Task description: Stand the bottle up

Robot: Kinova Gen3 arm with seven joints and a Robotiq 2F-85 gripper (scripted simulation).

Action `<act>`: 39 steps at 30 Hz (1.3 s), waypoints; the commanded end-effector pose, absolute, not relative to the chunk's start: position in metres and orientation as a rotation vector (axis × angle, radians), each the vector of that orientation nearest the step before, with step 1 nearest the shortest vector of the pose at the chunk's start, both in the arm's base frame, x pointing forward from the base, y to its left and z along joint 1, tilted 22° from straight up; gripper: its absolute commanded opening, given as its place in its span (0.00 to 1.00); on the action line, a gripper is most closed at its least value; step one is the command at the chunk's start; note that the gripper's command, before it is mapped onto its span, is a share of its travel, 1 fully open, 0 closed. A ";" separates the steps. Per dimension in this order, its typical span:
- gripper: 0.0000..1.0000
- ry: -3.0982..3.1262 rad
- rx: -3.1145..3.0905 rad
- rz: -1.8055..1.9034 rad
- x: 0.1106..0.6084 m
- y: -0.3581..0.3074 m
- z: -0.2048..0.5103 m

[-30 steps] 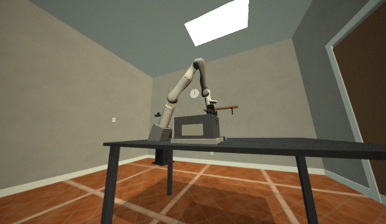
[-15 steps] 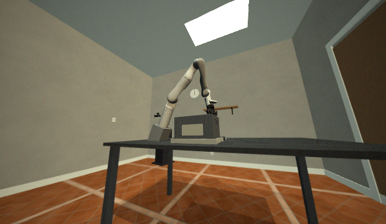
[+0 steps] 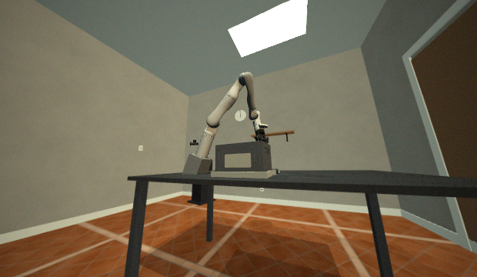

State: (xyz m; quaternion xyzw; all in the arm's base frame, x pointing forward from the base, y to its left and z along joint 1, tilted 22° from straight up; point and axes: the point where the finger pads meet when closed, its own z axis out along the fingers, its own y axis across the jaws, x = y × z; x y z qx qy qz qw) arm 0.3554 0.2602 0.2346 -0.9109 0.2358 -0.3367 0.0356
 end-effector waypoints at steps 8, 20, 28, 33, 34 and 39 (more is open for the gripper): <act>0.00 0.726 -2.796 -1.049 0.355 0.260 0.235; 0.00 0.736 -2.787 -1.122 0.355 0.259 0.233; 0.00 0.741 -2.772 -1.186 0.355 0.258 0.233; 0.00 0.742 -2.755 -1.235 0.355 0.259 0.234; 0.00 0.742 -2.752 -1.244 0.355 0.259 0.234; 0.00 0.741 -2.738 -1.276 0.355 0.260 0.235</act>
